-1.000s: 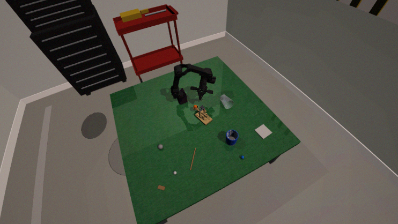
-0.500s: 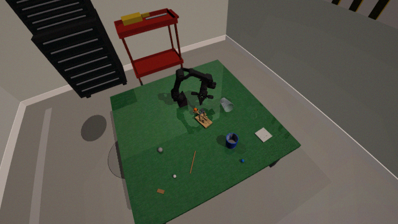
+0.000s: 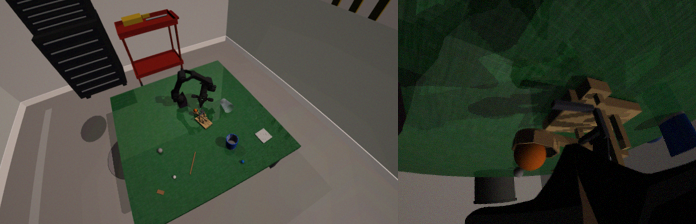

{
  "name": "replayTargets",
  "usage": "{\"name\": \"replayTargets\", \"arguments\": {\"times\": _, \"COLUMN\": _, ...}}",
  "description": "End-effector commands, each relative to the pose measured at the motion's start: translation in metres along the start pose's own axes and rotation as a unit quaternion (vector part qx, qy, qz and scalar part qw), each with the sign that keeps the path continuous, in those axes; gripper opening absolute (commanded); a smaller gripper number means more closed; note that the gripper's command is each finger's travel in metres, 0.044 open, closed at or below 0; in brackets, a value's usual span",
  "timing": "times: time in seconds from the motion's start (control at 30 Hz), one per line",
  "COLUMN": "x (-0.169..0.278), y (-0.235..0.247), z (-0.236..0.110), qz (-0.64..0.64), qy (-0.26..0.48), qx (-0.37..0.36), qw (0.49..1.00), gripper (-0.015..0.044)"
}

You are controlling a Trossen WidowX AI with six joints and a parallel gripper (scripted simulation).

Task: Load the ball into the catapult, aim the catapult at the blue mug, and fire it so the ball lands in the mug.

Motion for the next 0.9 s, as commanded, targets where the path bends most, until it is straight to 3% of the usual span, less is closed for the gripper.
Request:
{"name": "replayTargets", "arguments": {"times": 0.0, "x": -0.006, "y": 0.001, "z": 0.007, "qz": -0.009, "qy": 0.004, "qx": -0.003, "qw": 1.0, "gripper": 0.0}}
{"name": "replayTargets", "arguments": {"times": 0.87, "x": -0.041, "y": 0.002, "z": 0.045, "qz": -0.009, "qy": 0.005, "qx": -0.004, "qw": 1.0, "gripper": 0.0}}
Point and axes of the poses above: the point midway between the two fingers, 35 mm back from their tips, its own z axis out along the fingers, its own y axis across the jaws, x = y × z, the point moved 1 cm from there along -z, back along the fingers, and after that the axes turned 9 degrees about -z, right-handed, at the moved point
